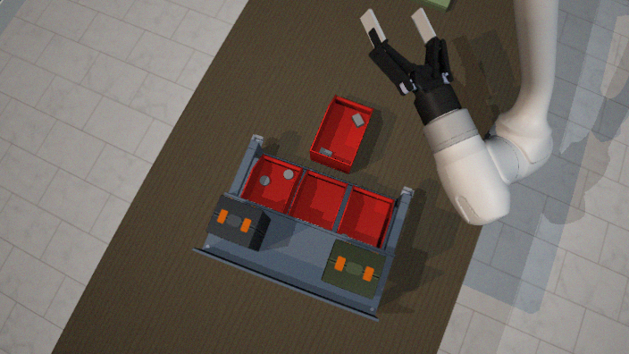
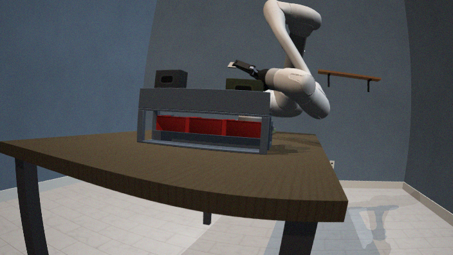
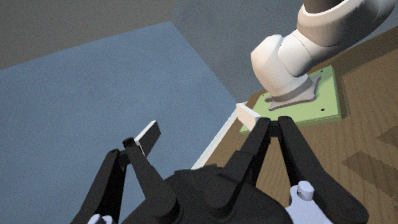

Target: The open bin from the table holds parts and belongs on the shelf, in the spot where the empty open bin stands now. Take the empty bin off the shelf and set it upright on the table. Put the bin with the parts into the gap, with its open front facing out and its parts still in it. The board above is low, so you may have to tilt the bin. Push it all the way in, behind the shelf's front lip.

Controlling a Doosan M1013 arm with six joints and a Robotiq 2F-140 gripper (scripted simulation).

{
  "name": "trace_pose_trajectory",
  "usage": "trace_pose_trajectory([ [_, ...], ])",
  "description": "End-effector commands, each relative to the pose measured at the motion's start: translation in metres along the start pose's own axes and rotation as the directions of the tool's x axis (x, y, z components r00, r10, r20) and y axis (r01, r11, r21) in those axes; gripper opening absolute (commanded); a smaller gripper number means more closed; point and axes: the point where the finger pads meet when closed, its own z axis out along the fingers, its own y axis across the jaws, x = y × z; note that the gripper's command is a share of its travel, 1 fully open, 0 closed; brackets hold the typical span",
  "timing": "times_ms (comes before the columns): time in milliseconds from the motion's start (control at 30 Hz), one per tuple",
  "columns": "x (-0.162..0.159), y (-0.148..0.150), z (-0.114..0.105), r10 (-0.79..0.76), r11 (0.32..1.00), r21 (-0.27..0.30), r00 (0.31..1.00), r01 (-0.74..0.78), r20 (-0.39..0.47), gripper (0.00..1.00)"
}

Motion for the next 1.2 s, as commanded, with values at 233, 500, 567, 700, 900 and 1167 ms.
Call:
trace_pose_trajectory([
  [233,0.000,0.000,0.000,0.000,1.000,0.000,1.000,0.000,0.000,1.00],
  [500,0.000,0.000,0.000,0.000,1.000,0.000,1.000,0.000,0.000,1.00],
  [567,0.000,0.000,0.000,0.000,1.000,0.000,1.000,0.000,0.000,1.00],
  [700,0.000,0.000,0.000,0.001,1.000,-0.002,1.000,-0.001,0.005,1.00],
  [900,-0.003,-0.004,-0.005,0.012,1.000,-0.022,0.999,-0.011,0.042,1.00],
  [1167,-0.009,-0.013,-0.016,0.044,0.997,-0.075,0.990,-0.034,0.137,1.00],
])
